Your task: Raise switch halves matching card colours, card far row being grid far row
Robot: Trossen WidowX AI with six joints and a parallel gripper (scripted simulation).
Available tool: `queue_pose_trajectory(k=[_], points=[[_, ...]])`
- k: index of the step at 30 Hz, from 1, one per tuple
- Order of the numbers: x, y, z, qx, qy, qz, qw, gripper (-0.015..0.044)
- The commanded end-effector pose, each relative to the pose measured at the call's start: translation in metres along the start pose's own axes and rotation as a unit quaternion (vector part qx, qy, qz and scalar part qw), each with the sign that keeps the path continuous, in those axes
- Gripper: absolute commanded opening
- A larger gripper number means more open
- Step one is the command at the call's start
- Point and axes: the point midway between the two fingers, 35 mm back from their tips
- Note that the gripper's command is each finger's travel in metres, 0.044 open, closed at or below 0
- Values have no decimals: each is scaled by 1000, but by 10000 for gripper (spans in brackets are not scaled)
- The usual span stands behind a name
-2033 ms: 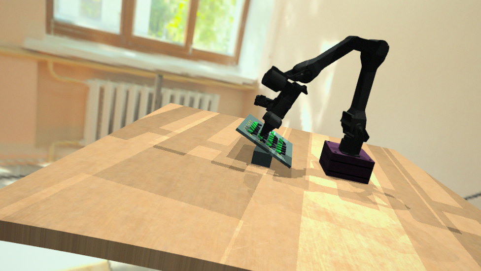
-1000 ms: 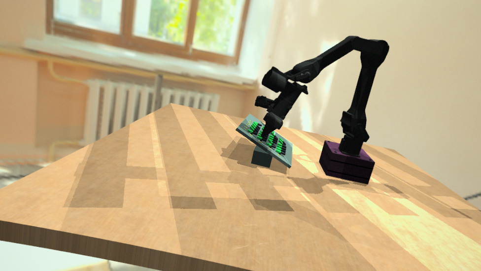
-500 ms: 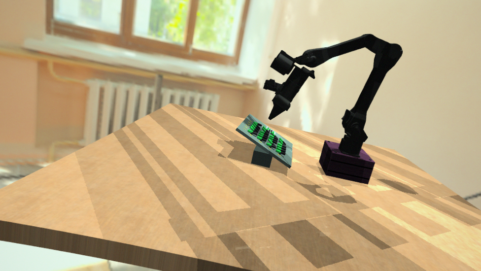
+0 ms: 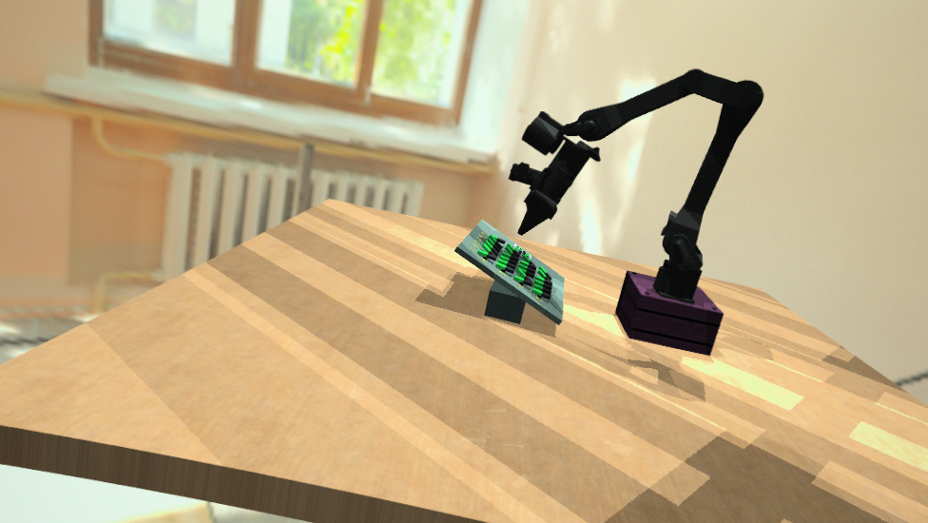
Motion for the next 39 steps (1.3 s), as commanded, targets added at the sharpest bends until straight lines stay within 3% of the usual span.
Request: queue_pose_trajectory(k=[1,17,39], points=[[-5,1,1,1,2,-3,1000,0],[-29,1,0,1,1,-3,1000,0],[-29,1,0,1,1,-3,1000,0]])
Point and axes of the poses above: the point midway between the two fingers, 35 mm back from their tips, its own x axis back along the fingers, its own y axis across the jaws, z = x × y, and after that the axes turned 14 degrees about -x, right-handed
